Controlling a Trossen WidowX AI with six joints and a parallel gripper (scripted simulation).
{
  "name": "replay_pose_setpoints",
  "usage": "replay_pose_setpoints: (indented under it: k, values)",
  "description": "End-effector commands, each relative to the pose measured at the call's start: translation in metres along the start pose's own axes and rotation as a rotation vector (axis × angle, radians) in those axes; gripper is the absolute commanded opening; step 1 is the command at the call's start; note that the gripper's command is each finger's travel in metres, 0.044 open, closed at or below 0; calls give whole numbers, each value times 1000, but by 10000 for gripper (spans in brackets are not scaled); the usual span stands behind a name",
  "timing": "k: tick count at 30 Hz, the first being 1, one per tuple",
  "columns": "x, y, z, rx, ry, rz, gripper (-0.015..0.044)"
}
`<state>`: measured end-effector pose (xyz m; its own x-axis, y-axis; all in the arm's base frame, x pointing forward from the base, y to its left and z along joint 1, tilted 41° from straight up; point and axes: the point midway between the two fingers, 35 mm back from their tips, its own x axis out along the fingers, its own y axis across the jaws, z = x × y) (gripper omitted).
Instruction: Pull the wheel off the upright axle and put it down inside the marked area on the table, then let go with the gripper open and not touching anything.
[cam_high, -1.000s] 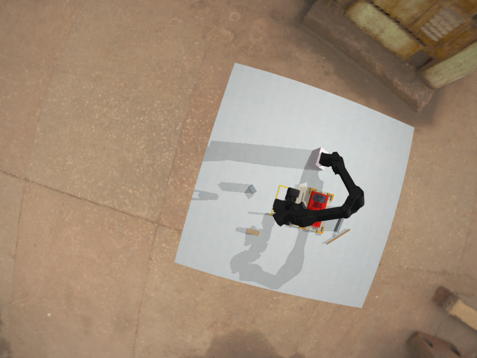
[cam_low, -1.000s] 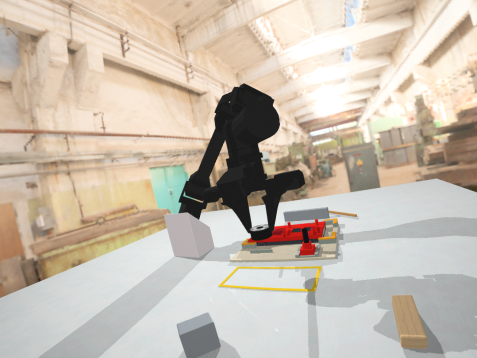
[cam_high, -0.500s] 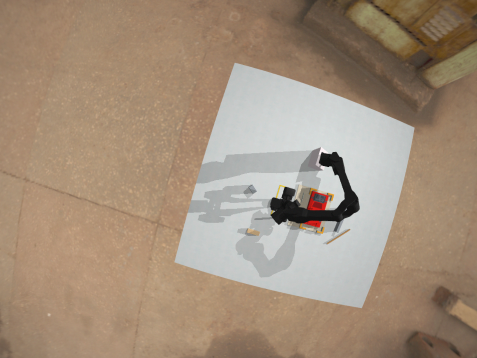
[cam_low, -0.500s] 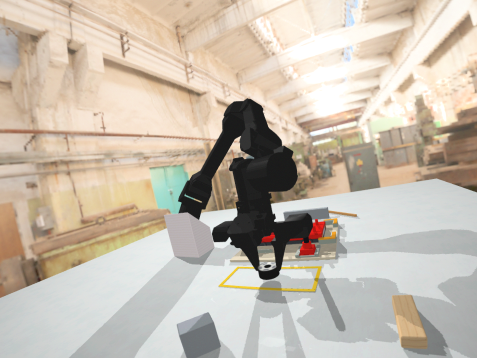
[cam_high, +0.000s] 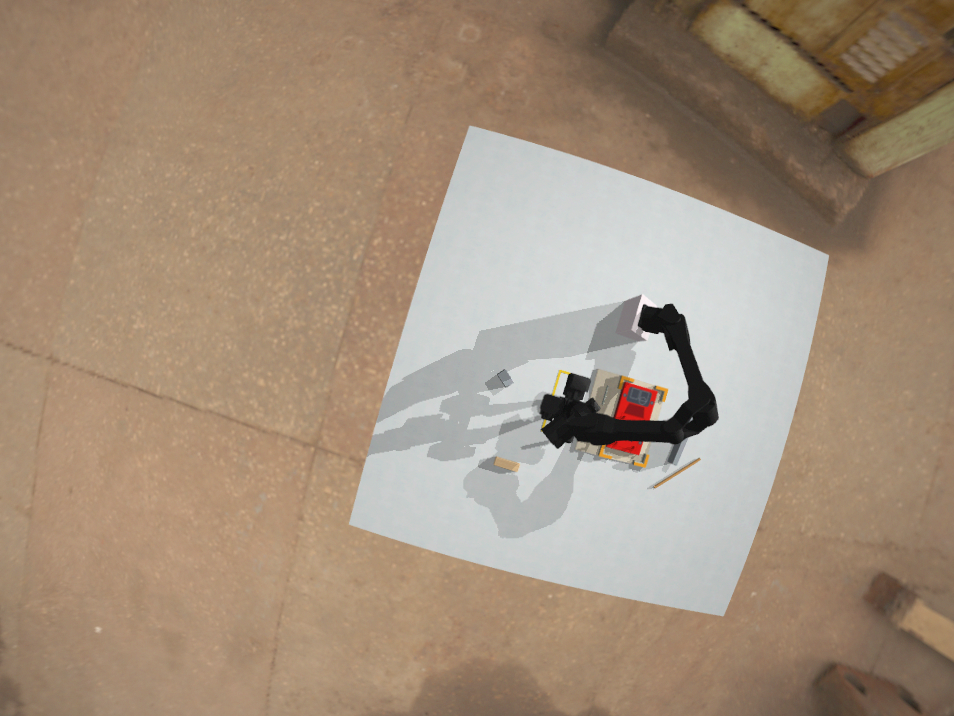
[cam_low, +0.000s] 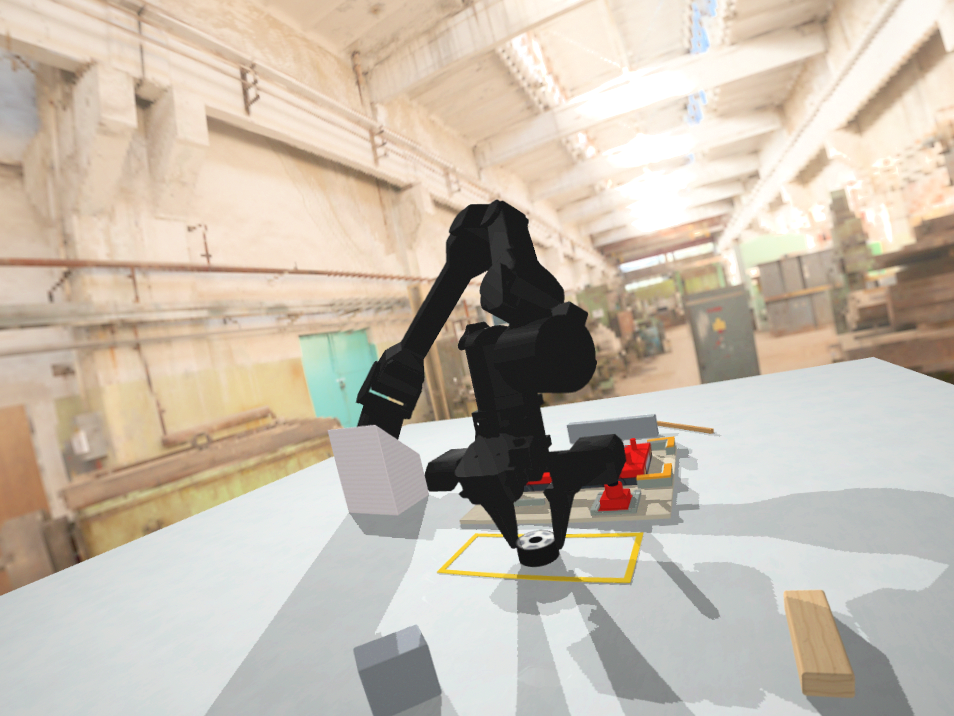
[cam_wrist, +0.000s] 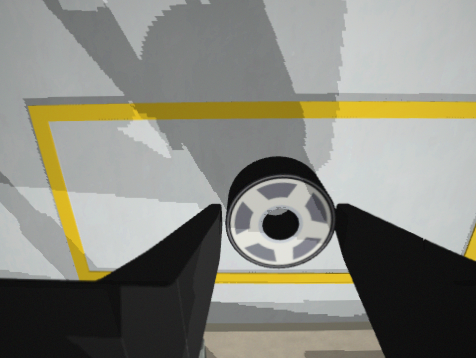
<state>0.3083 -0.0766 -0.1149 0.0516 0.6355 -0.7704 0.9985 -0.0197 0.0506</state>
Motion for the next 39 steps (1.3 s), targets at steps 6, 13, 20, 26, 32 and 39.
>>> replay_pose_setpoints:
  k: [6,13,20,26,32,39]
  values:
    - [-45,1,1,3,0,2,300]
    - [-58,-5,0,13,2,11,352]
    - [-100,-68,-26,11,0,0,440]
    - [-106,-82,-34,10,2,-3,440]
    - [-106,-82,-34,10,2,-3,440]
    - [-106,-82,-34,10,2,-3,440]
